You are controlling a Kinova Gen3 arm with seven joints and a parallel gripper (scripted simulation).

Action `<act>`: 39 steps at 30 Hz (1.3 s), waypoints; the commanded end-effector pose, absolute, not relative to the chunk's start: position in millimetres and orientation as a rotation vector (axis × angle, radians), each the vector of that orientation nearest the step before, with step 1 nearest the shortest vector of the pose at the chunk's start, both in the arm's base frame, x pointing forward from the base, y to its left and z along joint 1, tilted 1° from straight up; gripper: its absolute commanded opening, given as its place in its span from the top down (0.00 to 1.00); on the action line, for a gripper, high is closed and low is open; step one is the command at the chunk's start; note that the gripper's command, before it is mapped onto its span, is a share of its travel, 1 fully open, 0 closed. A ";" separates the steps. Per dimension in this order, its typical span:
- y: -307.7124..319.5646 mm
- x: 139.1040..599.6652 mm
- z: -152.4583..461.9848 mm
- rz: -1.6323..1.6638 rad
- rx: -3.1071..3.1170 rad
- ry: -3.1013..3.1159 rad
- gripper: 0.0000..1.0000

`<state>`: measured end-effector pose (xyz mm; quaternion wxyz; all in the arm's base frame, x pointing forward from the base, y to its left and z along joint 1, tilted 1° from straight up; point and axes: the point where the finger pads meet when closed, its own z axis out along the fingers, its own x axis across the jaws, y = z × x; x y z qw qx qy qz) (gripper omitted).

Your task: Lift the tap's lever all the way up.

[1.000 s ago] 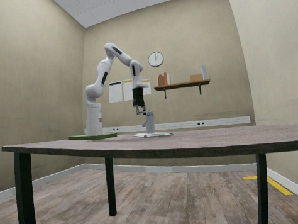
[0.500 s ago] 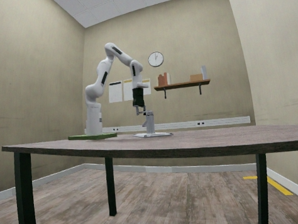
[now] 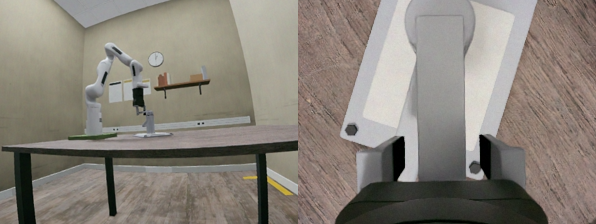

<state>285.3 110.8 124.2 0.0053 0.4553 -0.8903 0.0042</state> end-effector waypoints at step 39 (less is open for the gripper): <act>111.0 285.6 124.5 0.013 1.426 -2.789 1.00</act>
